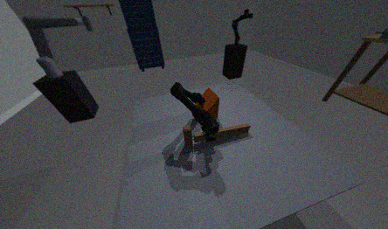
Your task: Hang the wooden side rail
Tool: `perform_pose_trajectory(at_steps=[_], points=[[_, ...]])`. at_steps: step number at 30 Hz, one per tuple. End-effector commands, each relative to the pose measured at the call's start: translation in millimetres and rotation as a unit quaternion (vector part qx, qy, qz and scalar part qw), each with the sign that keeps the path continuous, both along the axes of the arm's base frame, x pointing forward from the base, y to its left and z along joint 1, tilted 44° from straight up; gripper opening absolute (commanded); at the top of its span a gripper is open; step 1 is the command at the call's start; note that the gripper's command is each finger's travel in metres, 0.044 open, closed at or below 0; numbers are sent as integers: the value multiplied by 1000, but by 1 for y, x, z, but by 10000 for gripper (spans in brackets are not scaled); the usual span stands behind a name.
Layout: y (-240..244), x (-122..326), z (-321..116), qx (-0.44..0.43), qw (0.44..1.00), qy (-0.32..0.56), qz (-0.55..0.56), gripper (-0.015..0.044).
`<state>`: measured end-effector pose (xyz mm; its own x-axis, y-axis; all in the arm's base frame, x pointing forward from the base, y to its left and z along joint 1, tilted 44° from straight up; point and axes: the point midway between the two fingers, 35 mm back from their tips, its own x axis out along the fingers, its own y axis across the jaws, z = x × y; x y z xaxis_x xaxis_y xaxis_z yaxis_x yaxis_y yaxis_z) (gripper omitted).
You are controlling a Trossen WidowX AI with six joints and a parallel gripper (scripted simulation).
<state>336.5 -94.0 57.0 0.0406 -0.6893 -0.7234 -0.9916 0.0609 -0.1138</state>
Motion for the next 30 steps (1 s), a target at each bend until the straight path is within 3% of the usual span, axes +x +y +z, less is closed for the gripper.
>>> perform_pose_trajectory(at_steps=[1, 30], points=[[2, 5, 7, 1, 1000, -12, 4, 0], [-1, 3, 9, 0, 1000, -12, 4, 0]])
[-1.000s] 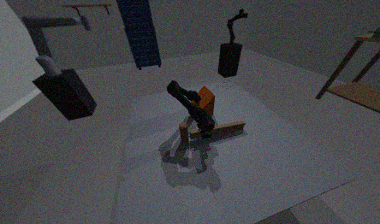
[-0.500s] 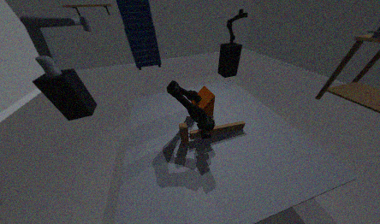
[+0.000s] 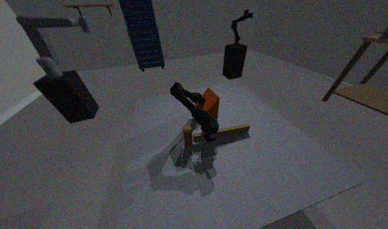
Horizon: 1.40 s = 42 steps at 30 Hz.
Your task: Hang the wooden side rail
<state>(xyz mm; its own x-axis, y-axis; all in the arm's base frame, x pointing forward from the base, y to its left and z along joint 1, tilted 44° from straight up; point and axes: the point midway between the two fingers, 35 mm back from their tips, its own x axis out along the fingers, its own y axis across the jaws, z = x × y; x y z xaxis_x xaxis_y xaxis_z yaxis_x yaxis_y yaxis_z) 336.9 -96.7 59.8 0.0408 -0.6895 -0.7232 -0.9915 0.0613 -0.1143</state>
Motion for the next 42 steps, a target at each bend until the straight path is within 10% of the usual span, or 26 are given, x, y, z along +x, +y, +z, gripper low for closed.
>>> perform_pose_trajectory(at_steps=[1, 42], points=[[2, 3, 6, 1, 1000, -12, 4, 0], [-1, 4, 10, 0, 1000, -12, 4, 0]])
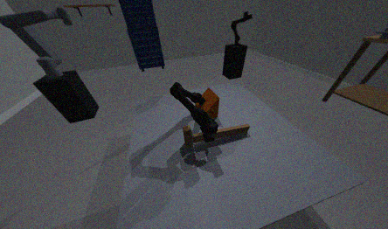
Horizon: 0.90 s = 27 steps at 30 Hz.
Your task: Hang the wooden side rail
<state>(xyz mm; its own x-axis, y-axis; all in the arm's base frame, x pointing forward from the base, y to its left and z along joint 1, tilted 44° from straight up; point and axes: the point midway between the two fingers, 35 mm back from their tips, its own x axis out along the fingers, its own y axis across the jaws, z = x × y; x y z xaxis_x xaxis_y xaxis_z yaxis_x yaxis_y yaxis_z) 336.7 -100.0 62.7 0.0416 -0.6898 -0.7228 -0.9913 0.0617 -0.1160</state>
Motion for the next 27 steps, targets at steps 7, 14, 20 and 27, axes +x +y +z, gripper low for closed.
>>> perform_pose_trajectory(at_steps=[7, 14, 20, 27], points=[[2, 4, 8, 1, 1000, -11, 4, 0], [1, 4, 8, 1, 1000, -11, 4, 0], [0, 4, 9, 1, 1000, -11, 4, 0], [0, 4, 10, 1, 1000, -11, 4, 0]])
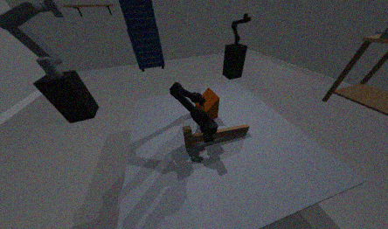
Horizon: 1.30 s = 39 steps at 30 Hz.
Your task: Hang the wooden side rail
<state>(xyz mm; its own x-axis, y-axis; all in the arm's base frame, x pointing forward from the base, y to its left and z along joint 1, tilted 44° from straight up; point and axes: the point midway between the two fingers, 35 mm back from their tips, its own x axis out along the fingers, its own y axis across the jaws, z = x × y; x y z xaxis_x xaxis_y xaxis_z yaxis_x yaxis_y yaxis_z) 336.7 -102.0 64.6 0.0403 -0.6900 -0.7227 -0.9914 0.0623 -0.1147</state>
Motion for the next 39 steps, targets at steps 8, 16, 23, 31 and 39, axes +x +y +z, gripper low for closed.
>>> perform_pose_trajectory(at_steps=[8, 16, 23, 31, 39], points=[[1, 3, 8, 1, 1000, -11, 4, 0], [1, 4, 8, 1, 1000, -11, 4, 0], [0, 4, 9, 1, 1000, -11, 4, 0], [0, 4, 10, 1, 1000, -11, 4, 0], [-1, 3, 10, 1, 1000, -11, 4, 0]])
